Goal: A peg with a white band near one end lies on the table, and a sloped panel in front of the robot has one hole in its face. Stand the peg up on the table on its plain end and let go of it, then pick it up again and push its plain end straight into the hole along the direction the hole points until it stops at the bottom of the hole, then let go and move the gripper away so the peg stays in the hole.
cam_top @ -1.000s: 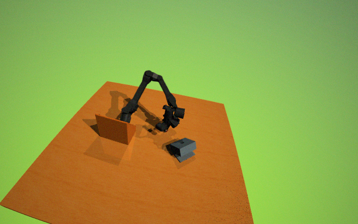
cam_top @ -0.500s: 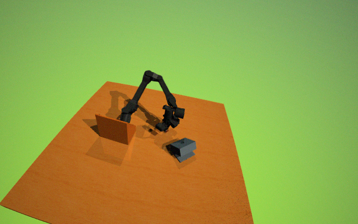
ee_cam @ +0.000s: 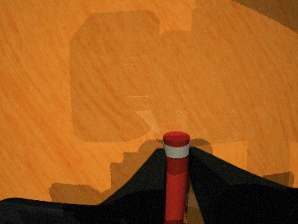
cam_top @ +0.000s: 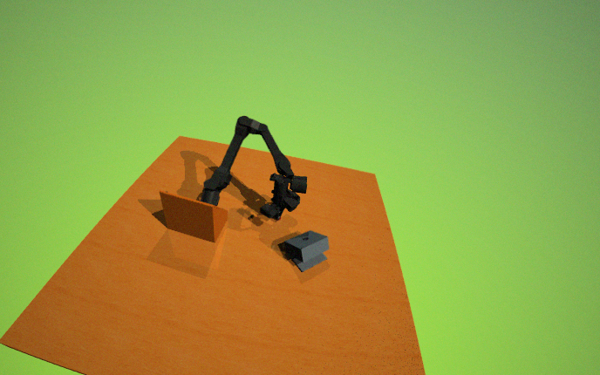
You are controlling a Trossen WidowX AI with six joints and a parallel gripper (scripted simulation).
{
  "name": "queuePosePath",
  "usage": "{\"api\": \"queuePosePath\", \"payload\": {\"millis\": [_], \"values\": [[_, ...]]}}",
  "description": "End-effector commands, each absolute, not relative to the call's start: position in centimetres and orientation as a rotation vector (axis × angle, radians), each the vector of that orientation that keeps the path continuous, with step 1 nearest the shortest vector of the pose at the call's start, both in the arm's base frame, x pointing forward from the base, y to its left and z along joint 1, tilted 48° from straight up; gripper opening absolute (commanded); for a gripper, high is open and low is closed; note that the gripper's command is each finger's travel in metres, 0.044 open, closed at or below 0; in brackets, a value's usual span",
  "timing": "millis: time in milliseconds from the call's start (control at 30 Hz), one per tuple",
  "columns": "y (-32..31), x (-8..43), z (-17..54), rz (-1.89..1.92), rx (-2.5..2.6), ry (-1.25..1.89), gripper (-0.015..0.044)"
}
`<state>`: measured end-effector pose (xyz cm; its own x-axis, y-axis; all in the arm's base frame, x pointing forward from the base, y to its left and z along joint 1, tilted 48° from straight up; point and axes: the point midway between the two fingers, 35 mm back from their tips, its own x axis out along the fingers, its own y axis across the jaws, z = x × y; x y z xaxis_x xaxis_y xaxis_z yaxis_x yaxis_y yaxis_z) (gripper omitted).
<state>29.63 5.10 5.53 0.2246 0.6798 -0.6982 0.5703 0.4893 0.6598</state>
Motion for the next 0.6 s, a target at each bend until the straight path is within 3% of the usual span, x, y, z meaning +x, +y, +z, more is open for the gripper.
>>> {"api": "queuePosePath", "payload": {"millis": [0,567], "values": [[5.0,29.31,5.64,0.08,1.165,1.414,0.0049],[4.7,28.61,6.48,-0.007,1.149,1.285,0.0049]]}}
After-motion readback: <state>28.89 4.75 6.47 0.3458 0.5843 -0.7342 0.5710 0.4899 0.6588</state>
